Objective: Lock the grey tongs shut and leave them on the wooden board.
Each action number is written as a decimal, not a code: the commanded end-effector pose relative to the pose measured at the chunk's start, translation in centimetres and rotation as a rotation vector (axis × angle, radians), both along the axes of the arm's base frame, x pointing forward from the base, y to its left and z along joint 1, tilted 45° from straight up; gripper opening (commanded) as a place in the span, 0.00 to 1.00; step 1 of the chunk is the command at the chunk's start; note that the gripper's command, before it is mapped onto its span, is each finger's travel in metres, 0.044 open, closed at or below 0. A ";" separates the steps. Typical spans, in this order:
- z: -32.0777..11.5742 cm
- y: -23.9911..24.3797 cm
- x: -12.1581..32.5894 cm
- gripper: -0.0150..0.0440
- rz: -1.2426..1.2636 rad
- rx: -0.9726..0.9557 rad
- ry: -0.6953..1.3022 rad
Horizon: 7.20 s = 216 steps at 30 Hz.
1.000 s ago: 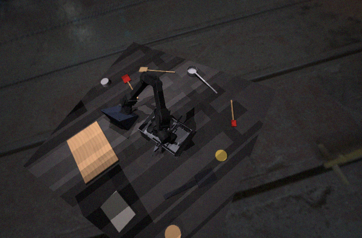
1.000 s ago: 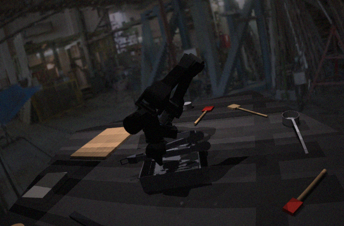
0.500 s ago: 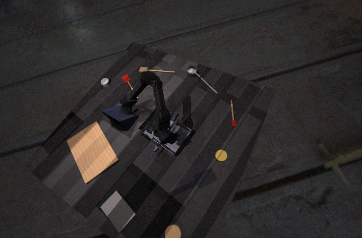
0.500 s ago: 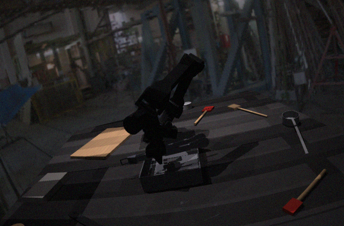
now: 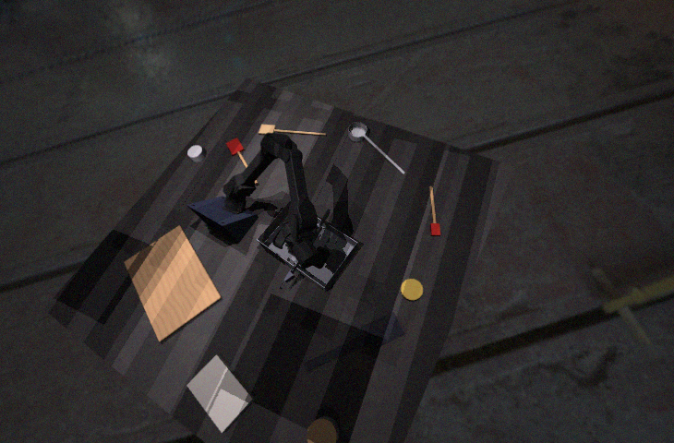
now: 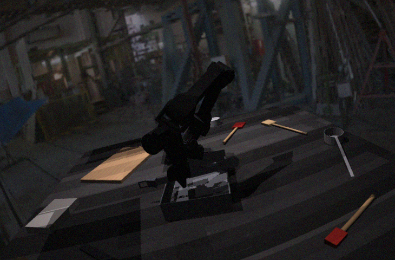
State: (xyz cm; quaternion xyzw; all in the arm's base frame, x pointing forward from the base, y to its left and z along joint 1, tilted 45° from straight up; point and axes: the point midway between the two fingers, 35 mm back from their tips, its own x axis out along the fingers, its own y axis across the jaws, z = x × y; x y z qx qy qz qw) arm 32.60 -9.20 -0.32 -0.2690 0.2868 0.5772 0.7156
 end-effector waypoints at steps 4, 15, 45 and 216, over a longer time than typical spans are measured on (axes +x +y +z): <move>0.0 0.0 0.0 0.00 0.002 -0.001 -0.002; 5.6 -5.9 -0.8 0.00 -0.002 -0.005 0.004; 4.7 -13.7 -5.0 0.00 -0.226 0.039 0.213; -12.1 -20.2 -48.1 0.00 -2.218 0.774 0.372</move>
